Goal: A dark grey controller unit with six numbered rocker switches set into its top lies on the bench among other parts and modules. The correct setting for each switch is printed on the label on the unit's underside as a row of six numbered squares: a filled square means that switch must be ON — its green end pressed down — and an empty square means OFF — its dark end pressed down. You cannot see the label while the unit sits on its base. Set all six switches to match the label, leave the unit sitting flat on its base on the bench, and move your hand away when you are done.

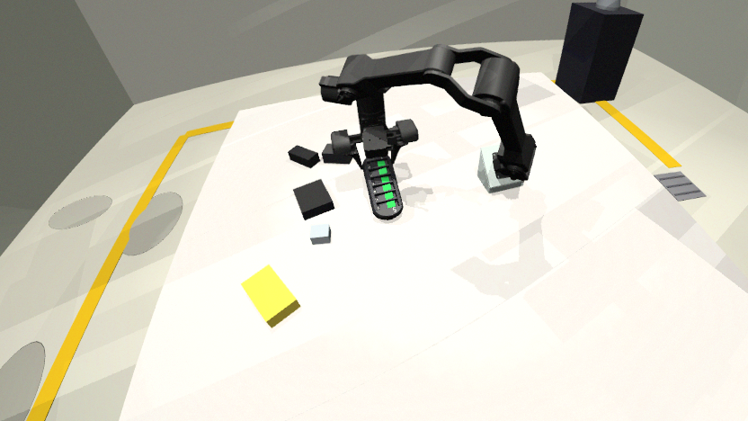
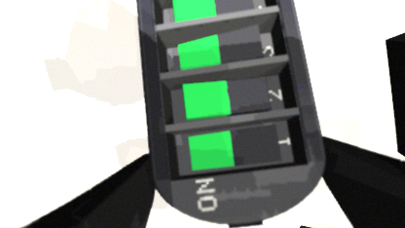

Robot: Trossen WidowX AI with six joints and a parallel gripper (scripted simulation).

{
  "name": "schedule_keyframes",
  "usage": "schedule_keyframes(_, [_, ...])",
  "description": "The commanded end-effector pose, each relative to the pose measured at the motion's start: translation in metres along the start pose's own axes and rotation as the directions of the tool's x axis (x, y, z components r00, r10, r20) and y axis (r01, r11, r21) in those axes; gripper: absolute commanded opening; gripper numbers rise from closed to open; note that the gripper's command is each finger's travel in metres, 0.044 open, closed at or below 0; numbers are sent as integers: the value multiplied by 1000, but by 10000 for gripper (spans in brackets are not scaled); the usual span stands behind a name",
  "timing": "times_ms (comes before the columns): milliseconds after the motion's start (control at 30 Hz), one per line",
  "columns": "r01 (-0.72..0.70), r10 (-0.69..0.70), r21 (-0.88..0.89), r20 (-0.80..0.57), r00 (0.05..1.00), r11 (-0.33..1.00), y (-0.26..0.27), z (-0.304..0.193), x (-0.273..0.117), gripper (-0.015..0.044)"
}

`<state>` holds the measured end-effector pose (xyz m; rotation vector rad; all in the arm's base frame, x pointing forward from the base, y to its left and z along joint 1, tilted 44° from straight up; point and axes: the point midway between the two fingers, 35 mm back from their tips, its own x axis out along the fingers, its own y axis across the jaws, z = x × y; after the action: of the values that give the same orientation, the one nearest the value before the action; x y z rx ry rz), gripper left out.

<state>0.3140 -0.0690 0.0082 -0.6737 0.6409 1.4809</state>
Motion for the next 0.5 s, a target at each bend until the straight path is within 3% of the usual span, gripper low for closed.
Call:
schedule_keyframes(0, [-15,15,0,22,1000,1000,2,3,9,336])
schedule_keyframes(467, [-15,15,0,22,1000,1000,2,-3,17,336])
